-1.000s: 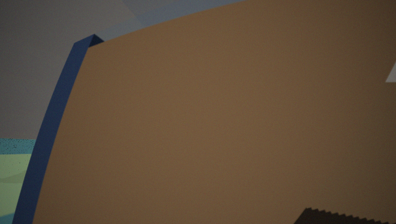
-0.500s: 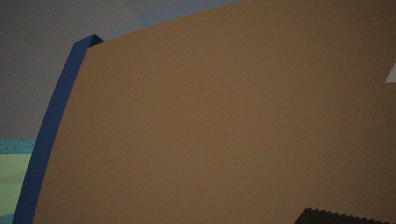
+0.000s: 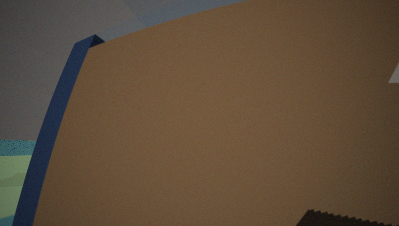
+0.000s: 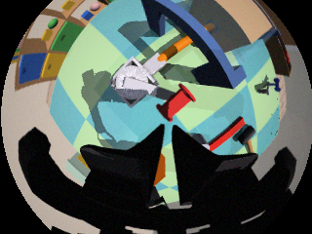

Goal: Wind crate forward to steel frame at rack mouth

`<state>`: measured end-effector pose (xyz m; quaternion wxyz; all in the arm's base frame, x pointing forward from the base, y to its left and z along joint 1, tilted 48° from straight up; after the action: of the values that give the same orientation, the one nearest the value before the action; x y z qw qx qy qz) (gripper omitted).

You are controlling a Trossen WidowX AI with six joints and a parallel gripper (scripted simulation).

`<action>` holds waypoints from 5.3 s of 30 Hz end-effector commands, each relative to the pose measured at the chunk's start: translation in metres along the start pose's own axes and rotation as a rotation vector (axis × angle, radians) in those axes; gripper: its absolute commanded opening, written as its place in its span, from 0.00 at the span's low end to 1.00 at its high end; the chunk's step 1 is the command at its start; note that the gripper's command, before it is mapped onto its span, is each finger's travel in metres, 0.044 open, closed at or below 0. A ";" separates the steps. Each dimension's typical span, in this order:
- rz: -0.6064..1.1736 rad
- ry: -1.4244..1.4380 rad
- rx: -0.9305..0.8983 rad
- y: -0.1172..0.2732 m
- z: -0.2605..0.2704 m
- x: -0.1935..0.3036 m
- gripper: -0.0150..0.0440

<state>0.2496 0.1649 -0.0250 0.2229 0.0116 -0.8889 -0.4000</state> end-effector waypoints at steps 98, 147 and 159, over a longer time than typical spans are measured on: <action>-0.378 -0.011 -0.091 -0.084 -0.014 0.002 0.25; -0.378 -0.011 -0.091 -0.084 -0.014 0.002 0.25; -0.378 -0.011 -0.091 -0.084 -0.014 0.002 0.25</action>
<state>0.2425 0.0969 -0.0756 0.1341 0.1704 -0.8569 -0.4677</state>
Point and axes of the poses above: the point midway between the two fingers, 35 mm back from their tips, its own y axis back along the fingers, its own z axis across the jaws, x = y × z, the point moved 6 cm from there along y, back along the fingers, and after that the axes turned 14 degrees about -y, right-handed, at the moved point
